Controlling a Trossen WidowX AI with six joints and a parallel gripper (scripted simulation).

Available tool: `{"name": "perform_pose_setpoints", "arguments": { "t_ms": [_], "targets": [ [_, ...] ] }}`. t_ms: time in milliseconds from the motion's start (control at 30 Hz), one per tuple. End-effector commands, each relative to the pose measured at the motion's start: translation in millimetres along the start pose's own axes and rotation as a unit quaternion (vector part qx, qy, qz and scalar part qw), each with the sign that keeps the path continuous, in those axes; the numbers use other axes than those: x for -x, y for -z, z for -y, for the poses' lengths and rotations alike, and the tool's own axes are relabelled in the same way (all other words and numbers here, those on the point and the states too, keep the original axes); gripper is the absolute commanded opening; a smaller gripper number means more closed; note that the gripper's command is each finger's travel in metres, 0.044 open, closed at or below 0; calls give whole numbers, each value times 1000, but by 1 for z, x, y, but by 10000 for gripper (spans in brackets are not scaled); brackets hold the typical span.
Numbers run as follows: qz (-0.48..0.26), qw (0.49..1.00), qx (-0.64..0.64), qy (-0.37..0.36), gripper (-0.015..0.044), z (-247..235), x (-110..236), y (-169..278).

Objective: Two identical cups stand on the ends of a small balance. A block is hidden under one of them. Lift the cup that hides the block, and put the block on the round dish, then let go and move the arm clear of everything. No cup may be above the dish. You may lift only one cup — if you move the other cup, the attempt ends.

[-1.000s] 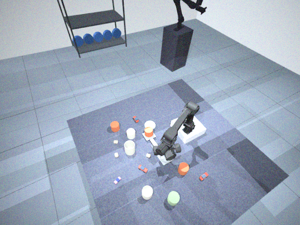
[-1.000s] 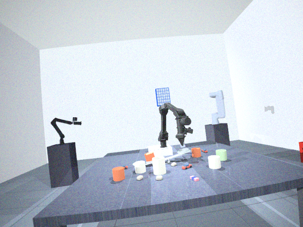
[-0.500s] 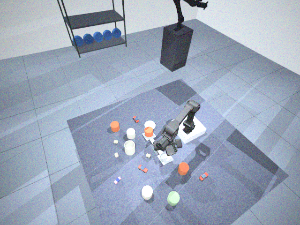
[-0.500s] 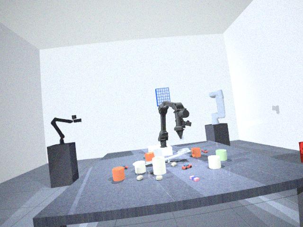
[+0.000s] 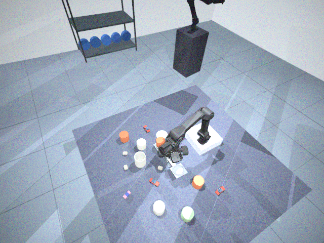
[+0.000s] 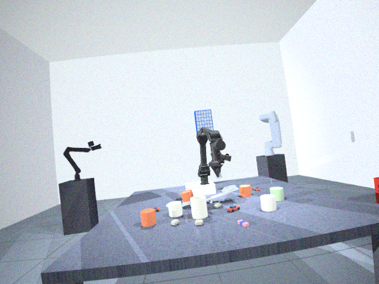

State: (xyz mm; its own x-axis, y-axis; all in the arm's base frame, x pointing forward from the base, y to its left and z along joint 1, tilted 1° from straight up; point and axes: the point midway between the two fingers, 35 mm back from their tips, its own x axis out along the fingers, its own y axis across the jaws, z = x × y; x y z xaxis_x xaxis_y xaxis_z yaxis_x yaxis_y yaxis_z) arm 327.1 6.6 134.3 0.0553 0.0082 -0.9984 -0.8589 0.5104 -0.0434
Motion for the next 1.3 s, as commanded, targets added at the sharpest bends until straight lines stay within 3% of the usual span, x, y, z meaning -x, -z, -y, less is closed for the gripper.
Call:
{"name": "perform_pose_setpoints", "arguments": {
  "t_ms": [0,1267],
  "targets": [
    [1,1000,0,2,0,10,-4,14],
    [-20,999,5,26,0,61,-39,156]
  ]
}}
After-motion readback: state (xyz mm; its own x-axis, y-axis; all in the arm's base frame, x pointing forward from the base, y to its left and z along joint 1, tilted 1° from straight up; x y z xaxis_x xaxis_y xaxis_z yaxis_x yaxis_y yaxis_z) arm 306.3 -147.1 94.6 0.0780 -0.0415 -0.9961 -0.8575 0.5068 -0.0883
